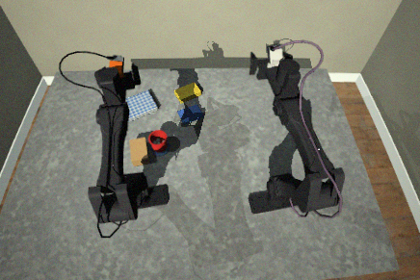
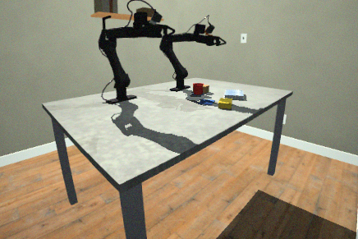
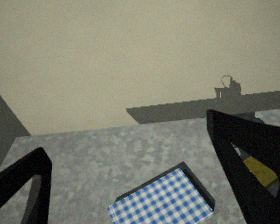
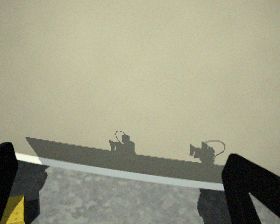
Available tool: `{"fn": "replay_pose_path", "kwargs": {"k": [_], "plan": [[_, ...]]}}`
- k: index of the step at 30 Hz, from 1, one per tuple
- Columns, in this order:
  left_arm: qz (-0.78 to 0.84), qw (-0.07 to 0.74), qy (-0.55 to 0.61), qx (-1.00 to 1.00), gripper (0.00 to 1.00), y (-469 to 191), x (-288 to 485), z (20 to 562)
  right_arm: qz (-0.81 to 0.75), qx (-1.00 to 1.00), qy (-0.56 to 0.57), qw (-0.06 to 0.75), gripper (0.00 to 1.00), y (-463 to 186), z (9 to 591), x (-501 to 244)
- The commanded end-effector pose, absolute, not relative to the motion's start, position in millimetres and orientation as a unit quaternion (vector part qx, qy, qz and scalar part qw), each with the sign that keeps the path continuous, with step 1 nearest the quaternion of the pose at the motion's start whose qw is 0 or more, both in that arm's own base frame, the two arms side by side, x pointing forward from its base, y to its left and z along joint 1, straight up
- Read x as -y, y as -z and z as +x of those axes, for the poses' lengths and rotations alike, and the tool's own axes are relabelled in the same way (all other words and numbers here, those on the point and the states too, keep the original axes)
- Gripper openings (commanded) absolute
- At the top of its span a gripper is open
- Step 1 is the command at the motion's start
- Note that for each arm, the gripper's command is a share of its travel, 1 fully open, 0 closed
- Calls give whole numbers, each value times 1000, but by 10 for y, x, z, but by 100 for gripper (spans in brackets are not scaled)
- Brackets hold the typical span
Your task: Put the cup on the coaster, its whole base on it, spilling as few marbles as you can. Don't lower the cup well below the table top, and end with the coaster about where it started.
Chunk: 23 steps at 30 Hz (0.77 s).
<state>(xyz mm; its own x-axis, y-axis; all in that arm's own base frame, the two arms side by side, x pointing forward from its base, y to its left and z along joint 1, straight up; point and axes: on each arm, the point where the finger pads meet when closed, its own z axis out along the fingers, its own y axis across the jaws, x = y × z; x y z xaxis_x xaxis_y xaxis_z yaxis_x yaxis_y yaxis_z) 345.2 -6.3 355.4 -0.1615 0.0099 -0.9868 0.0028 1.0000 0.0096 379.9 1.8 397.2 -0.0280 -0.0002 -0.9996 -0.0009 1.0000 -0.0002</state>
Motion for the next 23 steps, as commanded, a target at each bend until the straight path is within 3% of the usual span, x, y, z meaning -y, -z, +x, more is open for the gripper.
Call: {"fn": "replay_pose_path", "kwargs": {"k": [1, 23], "plan": [[2, 715, 4, -700, 100, -4135, 23, 3722, 2, -702, 2, 712, 100, -4139, 3827, 14], [-5, 712, 0, -702, 100, -4139, -34, 3826, 2, -702, 2, 712, 100, -4139, 3827, 14]]}}
